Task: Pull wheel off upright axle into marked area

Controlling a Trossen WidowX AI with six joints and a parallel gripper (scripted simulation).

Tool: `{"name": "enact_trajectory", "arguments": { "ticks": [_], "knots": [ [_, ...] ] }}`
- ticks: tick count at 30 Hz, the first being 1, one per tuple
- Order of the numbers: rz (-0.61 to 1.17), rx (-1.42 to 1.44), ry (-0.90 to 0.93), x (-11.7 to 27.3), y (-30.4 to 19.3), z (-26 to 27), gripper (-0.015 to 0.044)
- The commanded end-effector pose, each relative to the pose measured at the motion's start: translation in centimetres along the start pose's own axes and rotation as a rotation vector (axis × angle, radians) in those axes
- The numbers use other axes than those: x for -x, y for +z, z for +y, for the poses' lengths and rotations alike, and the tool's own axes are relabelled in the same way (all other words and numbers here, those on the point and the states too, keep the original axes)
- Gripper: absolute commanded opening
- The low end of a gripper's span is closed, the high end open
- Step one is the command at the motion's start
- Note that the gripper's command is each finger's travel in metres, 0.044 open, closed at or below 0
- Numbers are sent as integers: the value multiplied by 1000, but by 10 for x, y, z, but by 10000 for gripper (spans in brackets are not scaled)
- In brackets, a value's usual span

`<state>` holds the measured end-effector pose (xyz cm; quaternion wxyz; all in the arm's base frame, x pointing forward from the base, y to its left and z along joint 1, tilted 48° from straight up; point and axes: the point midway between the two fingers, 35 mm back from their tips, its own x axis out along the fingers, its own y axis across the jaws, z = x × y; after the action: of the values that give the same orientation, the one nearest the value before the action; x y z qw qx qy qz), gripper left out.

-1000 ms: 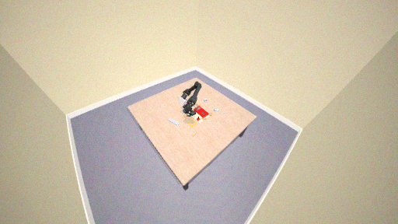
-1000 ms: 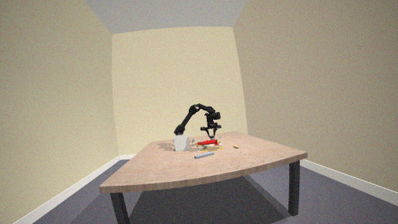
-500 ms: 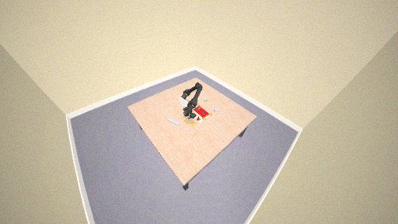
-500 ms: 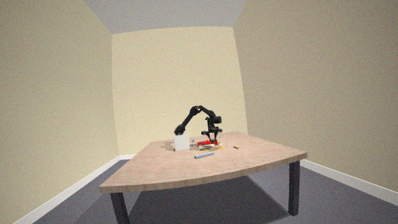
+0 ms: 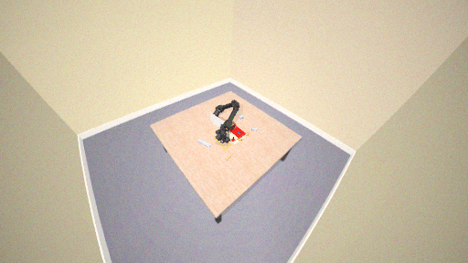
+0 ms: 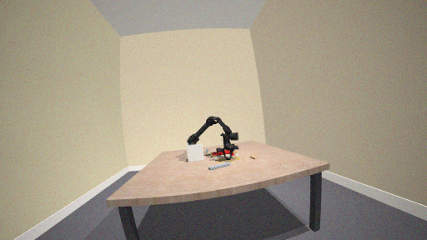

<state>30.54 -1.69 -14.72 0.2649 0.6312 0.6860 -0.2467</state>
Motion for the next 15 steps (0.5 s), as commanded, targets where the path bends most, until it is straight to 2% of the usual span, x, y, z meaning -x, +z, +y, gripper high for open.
{"name": "enact_trajectory", "arguments": {
  "ticks": [1, 7, 15],
  "knots": [
    [-1, 3, -2, 0, -1, 0, 131],
    [-1, 3, -1, 3, 0, 1, 289],
    [0, -6, 3, 60, 1, 0, 300]
  ]
}}
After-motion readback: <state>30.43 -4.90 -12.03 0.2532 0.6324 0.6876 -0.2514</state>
